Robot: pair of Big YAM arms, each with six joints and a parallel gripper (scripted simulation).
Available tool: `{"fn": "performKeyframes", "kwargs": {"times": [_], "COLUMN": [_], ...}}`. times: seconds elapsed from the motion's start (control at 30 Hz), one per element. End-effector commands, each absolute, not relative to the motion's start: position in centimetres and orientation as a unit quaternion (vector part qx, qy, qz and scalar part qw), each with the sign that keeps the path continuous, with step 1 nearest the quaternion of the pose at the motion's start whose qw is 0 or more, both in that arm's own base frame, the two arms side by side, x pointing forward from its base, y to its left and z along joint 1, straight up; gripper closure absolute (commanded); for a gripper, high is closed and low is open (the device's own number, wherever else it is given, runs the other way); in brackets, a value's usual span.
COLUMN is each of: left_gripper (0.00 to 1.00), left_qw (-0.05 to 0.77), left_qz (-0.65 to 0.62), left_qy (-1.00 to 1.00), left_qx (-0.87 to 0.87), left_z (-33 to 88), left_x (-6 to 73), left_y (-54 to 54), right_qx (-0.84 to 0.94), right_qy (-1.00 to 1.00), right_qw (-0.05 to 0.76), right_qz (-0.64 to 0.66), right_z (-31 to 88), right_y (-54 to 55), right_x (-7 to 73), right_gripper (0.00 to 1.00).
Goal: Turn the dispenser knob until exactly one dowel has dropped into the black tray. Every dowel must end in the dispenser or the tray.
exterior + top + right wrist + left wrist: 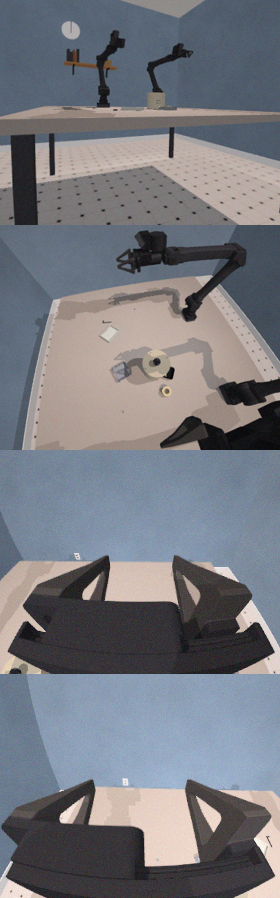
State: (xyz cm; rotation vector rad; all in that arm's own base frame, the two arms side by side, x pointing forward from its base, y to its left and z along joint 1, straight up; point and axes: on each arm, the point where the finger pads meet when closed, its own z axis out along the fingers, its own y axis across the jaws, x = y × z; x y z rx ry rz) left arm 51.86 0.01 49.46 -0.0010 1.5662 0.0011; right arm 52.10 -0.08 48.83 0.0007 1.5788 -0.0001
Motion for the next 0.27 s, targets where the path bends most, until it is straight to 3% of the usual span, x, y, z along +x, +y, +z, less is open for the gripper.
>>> {"fn": "performKeyframes", "kwargs": {"times": [0.0,0.23], "left_gripper": [0.00,0.00], "left_qw": [0.715,0.715], "left_qz": [0.000,0.002], "left_qy": [0.699,0.699], "left_qx": [0.008,0.006], "left_z": [50.6,50.6], "left_x": [51.6,51.6], "left_y": [-0.7,-0.3], "right_qx": [0.003,0.000], "right_qy": [0.688,0.698], "right_qw": [0.726,0.716], "right_qz": [-0.012,-0.007], "right_z": [52.0,50.5], "right_y": [-1.0,-0.5], "right_x": [51.1,52.3], "right_gripper": [0.31,0.31]}}
